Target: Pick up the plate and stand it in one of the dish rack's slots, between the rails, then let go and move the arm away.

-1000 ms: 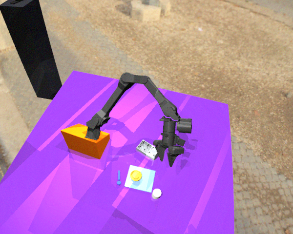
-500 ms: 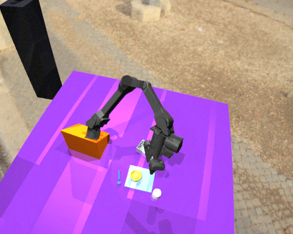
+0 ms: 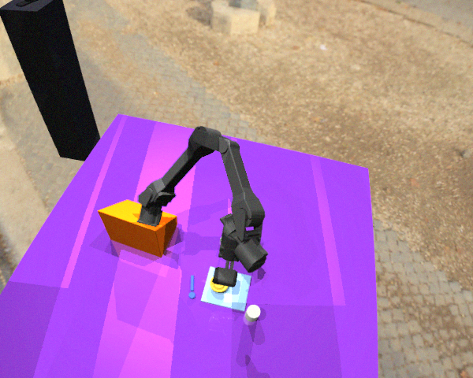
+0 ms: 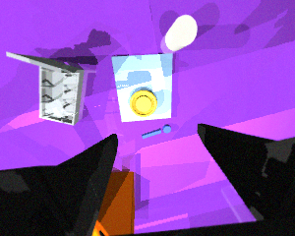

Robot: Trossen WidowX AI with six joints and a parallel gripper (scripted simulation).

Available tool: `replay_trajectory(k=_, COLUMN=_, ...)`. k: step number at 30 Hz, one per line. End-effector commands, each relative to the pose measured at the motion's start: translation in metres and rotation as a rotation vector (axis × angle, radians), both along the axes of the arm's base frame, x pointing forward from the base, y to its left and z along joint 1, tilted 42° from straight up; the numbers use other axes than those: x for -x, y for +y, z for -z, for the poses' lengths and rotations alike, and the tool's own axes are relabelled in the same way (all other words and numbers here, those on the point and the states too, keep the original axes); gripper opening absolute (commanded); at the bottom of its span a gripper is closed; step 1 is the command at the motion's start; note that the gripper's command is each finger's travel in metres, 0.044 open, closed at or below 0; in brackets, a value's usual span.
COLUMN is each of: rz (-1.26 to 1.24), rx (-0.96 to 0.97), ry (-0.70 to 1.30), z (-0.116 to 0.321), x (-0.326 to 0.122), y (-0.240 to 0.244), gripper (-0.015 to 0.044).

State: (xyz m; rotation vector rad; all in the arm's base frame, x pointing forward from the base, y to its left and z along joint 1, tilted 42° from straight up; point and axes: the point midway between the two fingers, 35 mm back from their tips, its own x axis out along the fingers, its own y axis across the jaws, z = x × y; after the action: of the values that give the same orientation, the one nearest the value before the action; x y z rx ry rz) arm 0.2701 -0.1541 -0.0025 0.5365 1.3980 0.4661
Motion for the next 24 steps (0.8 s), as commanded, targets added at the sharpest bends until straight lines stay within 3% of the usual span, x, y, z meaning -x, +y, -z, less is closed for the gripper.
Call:
replay_trajectory(k=1, rz=0.040, rx=-0.061, ry=-0.007, z=-0.002, x=0.005, y=0.000, gripper=0.0400)
replay_trajectory(k=6, rz=0.040, rx=-0.060, ry=-0.007, z=0.007, x=0.002, y=0.006, gripper=0.0400)
replay_trajectory(k=13, rz=0.040, rx=-0.065, ry=-0.009, z=0.081, x=-0.010, y=0.075, gripper=0.0400)
replay_trajectory(k=24, rz=0.040, rx=-0.065, ry=-0.009, z=0.087, x=-0.008, y=0.081, gripper=0.0400)
